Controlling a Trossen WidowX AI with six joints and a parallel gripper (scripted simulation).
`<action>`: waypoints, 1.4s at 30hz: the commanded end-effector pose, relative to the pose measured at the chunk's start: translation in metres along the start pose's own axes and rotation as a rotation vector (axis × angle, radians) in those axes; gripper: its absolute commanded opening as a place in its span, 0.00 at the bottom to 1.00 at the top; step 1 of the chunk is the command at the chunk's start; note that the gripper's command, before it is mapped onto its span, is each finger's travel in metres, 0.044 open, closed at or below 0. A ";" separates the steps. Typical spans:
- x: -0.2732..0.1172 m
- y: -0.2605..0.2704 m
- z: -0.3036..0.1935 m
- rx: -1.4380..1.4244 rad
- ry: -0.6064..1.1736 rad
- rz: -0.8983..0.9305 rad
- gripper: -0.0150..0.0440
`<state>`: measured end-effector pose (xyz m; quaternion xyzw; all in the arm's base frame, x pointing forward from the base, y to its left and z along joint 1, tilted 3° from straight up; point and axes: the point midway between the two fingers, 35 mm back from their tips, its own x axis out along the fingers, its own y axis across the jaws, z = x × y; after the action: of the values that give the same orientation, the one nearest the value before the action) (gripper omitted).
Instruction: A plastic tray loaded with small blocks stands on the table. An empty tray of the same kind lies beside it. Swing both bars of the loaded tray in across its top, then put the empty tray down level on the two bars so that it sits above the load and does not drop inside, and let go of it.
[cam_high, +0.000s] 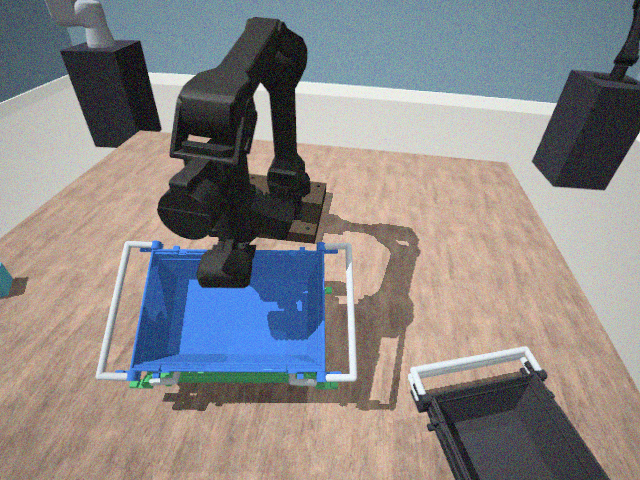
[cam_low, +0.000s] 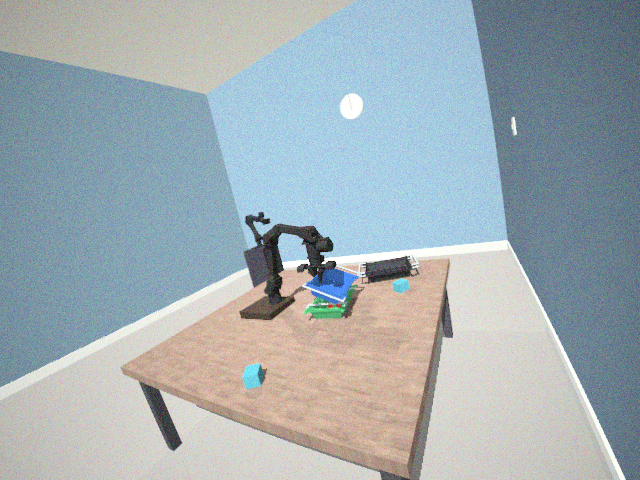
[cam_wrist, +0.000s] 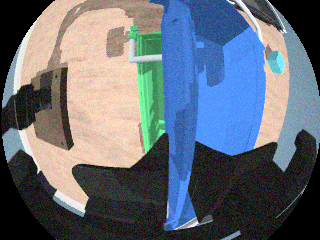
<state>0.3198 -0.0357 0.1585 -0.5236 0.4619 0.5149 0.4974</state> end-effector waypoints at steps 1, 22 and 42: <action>-0.003 0.001 0.000 -0.004 0.004 -0.024 0.25; 0.015 0.013 0.000 -0.004 0.004 -0.023 0.25; 0.026 0.018 0.000 -0.004 0.004 -0.022 0.25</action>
<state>0.3071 -0.0360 0.1374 -0.5333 0.4520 0.5042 0.5071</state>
